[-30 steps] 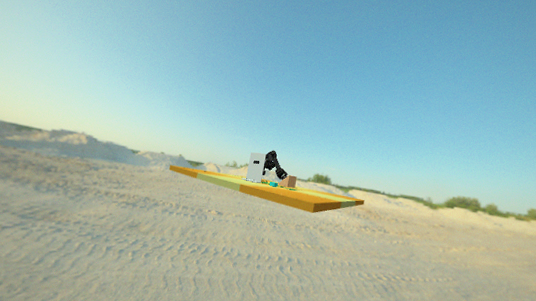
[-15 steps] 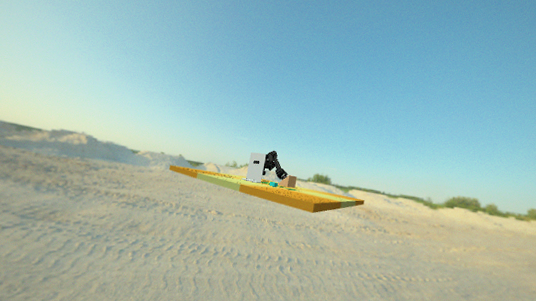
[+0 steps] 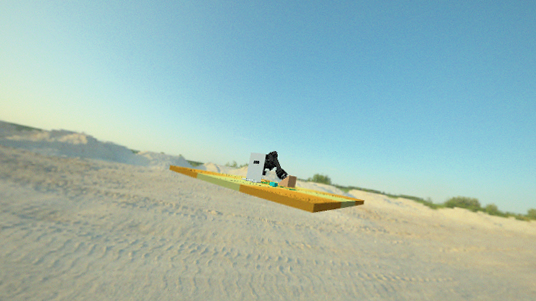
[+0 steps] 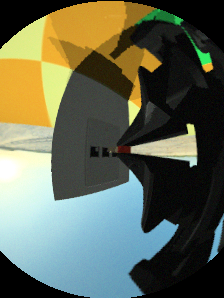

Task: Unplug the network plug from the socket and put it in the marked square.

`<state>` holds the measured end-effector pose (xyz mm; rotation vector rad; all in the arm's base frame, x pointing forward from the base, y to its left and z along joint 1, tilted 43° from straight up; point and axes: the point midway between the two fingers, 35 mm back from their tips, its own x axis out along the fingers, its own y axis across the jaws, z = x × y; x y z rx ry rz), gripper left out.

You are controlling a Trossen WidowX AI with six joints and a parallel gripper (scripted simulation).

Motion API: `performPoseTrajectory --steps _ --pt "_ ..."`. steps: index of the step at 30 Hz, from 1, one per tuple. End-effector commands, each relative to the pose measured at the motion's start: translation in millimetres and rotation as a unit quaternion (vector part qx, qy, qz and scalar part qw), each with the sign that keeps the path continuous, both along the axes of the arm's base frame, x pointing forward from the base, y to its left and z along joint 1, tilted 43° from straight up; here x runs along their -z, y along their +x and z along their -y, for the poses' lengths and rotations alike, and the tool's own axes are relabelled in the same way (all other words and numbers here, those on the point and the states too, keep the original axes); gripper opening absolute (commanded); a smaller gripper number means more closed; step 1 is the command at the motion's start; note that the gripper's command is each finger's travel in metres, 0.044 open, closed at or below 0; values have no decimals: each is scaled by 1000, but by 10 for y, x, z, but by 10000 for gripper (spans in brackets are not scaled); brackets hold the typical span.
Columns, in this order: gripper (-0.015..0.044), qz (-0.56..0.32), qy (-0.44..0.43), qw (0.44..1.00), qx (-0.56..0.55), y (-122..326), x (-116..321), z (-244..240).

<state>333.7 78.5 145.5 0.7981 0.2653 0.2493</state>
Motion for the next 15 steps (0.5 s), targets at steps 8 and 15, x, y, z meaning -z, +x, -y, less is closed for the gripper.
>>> performPoseTrajectory --steps 8,15 --pt "0 -2 1 1000 -1 -57 10 13" --pt "0 -2 0 1000 -1 -84 8 20"
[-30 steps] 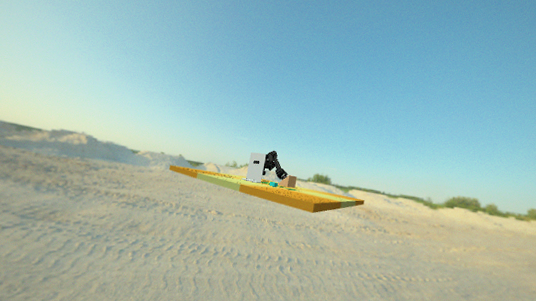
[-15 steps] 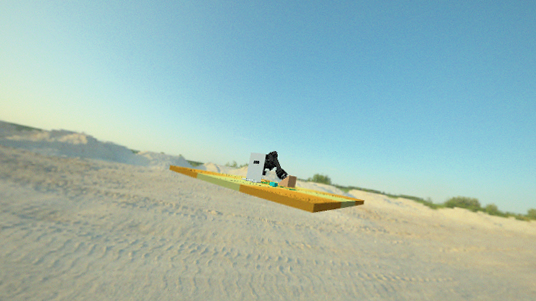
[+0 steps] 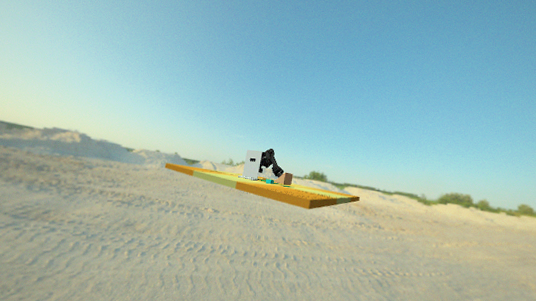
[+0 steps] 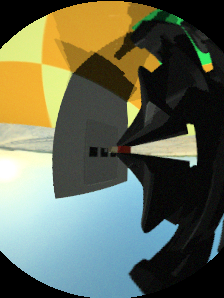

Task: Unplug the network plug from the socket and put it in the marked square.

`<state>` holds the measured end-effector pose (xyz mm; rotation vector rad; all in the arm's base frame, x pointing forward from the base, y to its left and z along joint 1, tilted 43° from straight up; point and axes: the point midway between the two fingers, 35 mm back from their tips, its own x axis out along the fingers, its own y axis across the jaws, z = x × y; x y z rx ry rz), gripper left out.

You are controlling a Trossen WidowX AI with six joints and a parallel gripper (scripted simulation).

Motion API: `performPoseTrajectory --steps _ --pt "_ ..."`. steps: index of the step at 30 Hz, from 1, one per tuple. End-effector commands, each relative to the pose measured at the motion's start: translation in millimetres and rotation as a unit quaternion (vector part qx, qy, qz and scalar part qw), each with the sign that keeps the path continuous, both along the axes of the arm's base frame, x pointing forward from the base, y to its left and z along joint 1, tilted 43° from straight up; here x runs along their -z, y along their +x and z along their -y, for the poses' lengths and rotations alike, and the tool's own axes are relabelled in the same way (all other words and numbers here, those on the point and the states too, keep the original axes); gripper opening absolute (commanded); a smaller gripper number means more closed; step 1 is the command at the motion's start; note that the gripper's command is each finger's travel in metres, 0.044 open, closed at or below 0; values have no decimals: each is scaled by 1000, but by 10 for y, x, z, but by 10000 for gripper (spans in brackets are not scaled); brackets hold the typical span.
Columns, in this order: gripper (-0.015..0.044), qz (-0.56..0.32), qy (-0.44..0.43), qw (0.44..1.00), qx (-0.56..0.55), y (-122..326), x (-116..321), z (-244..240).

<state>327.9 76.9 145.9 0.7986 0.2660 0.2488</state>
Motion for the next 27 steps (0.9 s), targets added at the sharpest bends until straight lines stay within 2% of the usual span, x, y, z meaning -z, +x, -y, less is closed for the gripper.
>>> performPoseTrajectory --steps 1,27 --pt "0 -2 0 1000 -1 -29 11 5" --pt "0 -2 0 1000 -1 -123 5 29"
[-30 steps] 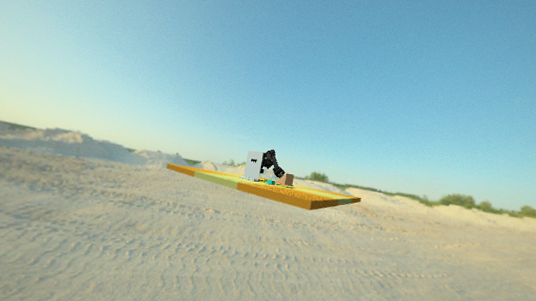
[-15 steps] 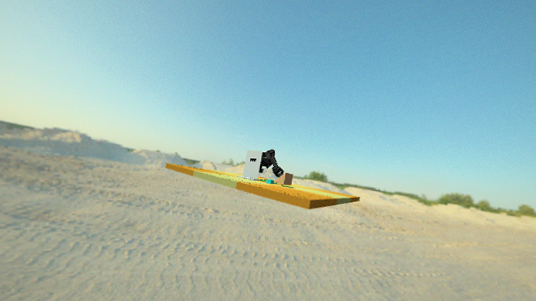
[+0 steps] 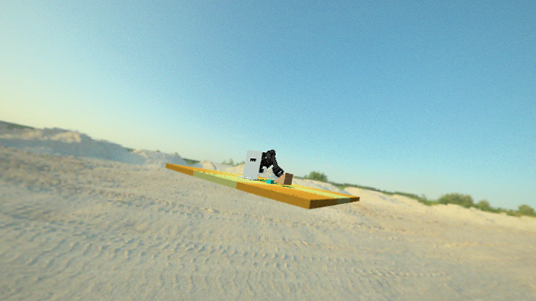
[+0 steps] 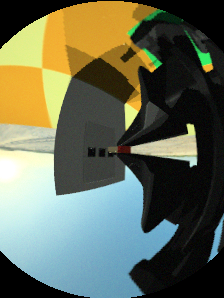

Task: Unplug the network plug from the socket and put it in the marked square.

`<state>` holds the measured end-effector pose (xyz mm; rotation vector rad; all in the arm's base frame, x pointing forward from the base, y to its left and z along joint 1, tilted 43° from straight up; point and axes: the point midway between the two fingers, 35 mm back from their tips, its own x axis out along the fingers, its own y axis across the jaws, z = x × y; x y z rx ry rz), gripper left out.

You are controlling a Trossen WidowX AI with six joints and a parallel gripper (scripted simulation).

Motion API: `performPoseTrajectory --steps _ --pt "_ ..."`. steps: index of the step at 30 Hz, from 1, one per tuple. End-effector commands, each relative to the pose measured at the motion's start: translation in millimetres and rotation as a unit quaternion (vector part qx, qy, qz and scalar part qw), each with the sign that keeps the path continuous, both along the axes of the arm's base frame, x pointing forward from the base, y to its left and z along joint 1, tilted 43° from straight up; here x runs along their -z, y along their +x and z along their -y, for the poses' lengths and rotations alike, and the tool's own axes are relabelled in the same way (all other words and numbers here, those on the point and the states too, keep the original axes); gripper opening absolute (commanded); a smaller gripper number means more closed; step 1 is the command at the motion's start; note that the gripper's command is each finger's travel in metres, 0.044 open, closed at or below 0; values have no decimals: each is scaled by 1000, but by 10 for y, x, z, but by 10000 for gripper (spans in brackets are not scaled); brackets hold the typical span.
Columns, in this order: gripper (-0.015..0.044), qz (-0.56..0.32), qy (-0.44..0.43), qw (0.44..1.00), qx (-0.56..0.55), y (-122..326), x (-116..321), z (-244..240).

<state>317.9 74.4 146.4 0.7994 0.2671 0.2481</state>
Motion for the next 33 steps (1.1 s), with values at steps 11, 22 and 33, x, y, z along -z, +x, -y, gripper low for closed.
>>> performPoseTrajectory --steps 11,22,33 --pt "0 -1 0 1000 -1 -61 8 13" --pt "0 -2 0 1000 -1 -97 5 21" --pt "0 -2 0 1000 -1 -133 3 30"
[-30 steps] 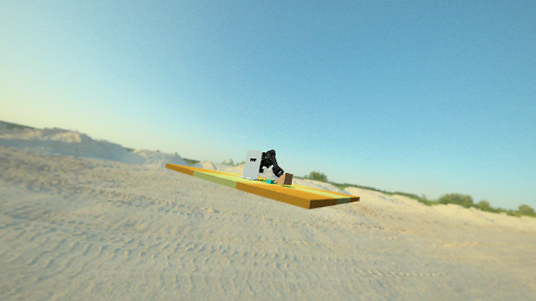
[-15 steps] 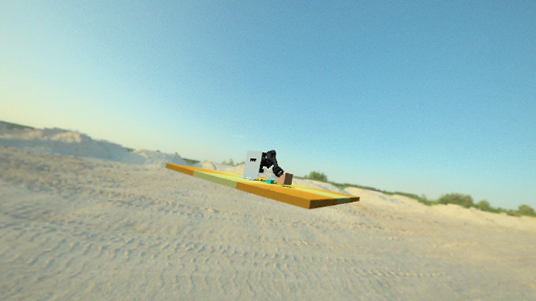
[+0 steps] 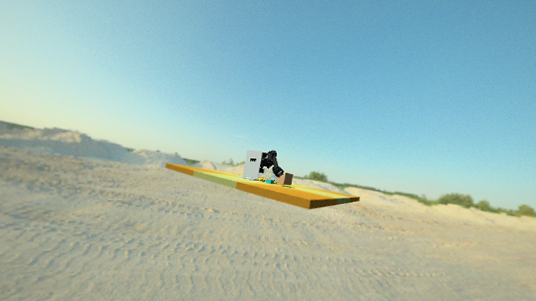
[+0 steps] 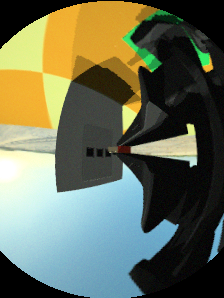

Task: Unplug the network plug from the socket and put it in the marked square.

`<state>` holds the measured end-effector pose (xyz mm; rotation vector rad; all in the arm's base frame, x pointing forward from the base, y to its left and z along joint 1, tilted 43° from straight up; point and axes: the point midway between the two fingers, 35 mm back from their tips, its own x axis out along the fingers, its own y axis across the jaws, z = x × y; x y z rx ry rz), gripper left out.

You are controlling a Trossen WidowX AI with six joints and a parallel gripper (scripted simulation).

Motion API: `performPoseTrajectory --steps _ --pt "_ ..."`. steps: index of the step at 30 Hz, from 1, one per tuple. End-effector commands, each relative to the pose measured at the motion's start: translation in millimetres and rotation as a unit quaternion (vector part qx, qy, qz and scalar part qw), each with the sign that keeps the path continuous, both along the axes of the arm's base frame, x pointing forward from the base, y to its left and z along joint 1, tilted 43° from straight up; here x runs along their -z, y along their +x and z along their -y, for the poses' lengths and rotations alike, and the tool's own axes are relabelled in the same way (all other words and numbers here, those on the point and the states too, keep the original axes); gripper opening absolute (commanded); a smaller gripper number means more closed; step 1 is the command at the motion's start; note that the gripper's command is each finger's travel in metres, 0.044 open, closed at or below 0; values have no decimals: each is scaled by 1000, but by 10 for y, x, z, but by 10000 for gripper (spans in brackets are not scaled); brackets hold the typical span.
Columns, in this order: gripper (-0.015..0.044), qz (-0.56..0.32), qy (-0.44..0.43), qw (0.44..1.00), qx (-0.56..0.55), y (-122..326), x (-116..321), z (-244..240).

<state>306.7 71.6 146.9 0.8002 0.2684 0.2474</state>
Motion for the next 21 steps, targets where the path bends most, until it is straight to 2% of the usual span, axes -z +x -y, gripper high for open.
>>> performPoseTrajectory --steps 1,21 --pt "0 -1 0 1000 -1 -24 9 3" --pt "0 -2 0 1000 0 -116 -149 -193"
